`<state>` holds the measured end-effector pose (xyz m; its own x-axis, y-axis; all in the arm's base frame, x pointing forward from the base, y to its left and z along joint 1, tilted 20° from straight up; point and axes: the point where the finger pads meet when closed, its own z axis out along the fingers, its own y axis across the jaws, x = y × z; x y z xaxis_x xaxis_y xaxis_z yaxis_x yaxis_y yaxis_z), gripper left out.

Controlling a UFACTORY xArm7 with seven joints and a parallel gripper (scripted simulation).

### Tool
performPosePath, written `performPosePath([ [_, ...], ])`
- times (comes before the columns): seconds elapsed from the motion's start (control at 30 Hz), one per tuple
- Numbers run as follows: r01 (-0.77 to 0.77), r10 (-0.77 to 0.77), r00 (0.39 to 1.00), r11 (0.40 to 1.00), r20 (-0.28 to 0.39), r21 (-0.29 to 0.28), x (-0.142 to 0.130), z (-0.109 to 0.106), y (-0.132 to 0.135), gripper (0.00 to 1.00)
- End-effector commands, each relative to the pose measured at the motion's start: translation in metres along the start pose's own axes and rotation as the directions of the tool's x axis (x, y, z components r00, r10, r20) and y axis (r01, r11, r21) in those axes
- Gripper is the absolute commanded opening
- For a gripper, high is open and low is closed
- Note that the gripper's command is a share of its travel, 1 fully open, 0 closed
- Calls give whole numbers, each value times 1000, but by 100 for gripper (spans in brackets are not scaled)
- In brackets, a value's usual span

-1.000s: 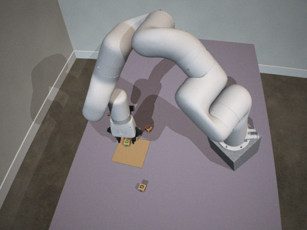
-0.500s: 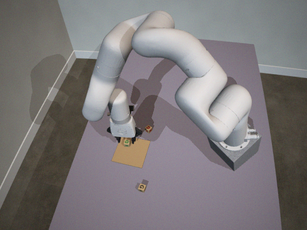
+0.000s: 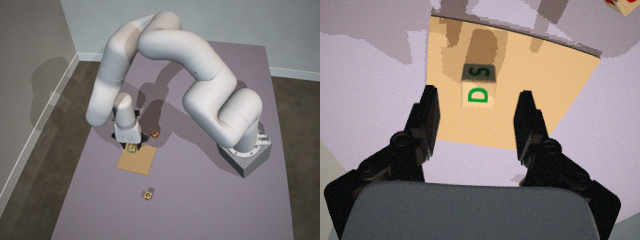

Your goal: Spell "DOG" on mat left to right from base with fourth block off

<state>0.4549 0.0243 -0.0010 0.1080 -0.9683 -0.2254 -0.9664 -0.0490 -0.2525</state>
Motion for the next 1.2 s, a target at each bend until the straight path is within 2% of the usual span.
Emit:
performPosePath([
  [0.0,0,0,1000,1000,-1,2,0,-1,-1,63],
  [0.63,0,0,1000,1000,-1,2,0,1,-1,63],
  [1.17,0,0,1000,1000,-1,2,0,22,-1,63],
])
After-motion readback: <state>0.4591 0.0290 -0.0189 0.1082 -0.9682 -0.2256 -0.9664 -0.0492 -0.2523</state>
